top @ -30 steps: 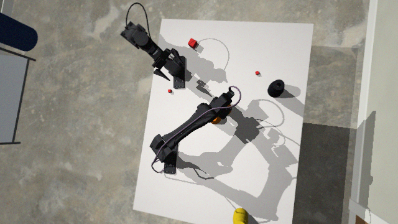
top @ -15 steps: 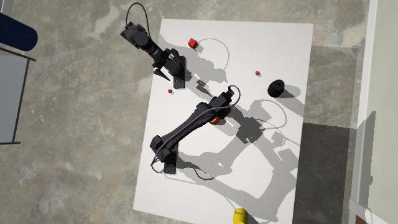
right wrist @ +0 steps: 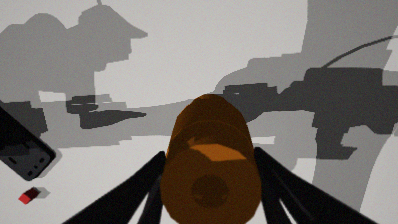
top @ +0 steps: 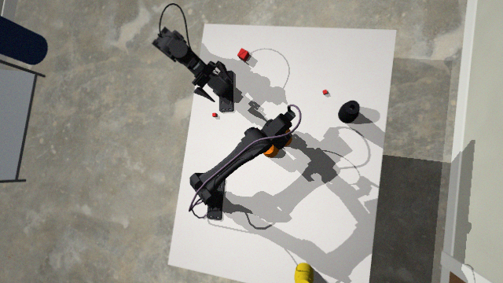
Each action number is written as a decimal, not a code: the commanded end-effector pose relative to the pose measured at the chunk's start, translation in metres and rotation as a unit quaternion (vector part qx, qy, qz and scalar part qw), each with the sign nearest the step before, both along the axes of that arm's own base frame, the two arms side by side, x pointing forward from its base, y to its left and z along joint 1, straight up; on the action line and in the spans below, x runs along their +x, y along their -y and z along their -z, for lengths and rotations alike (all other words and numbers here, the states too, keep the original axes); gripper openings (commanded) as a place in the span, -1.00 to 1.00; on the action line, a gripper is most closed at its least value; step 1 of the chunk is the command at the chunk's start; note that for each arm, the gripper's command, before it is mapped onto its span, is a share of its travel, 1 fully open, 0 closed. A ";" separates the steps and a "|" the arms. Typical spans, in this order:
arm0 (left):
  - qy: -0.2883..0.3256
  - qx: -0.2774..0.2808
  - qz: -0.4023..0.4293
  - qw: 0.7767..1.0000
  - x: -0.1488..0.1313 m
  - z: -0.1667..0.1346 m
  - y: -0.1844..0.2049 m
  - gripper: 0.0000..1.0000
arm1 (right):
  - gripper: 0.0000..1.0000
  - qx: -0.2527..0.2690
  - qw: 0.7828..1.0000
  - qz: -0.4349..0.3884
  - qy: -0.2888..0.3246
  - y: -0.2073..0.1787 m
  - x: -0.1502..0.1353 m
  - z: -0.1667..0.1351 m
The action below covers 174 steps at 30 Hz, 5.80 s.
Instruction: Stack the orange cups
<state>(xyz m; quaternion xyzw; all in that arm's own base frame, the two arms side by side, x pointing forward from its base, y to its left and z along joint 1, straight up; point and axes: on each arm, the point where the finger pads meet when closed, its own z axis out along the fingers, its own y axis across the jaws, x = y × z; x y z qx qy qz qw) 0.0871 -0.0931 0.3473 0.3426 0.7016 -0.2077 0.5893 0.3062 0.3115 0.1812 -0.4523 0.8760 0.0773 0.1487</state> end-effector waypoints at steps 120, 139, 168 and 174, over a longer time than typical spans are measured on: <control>0.013 -0.012 0.000 1.000 -0.002 -0.013 -0.002 1.00 | 1.00 0.010 1.000 -0.002 0.006 0.038 -0.037 -0.047; 0.108 -0.113 -0.185 0.970 0.123 -0.106 -0.002 1.00 | 1.00 0.056 0.994 0.042 0.087 0.045 -0.038 -0.062; 0.085 -0.099 -0.390 0.912 0.294 -0.064 -0.095 1.00 | 1.00 0.058 0.993 0.044 0.092 0.055 -0.048 -0.058; 0.085 -0.099 -0.390 0.912 0.294 -0.064 -0.095 1.00 | 1.00 0.093 0.978 0.076 0.168 0.069 -0.023 -0.083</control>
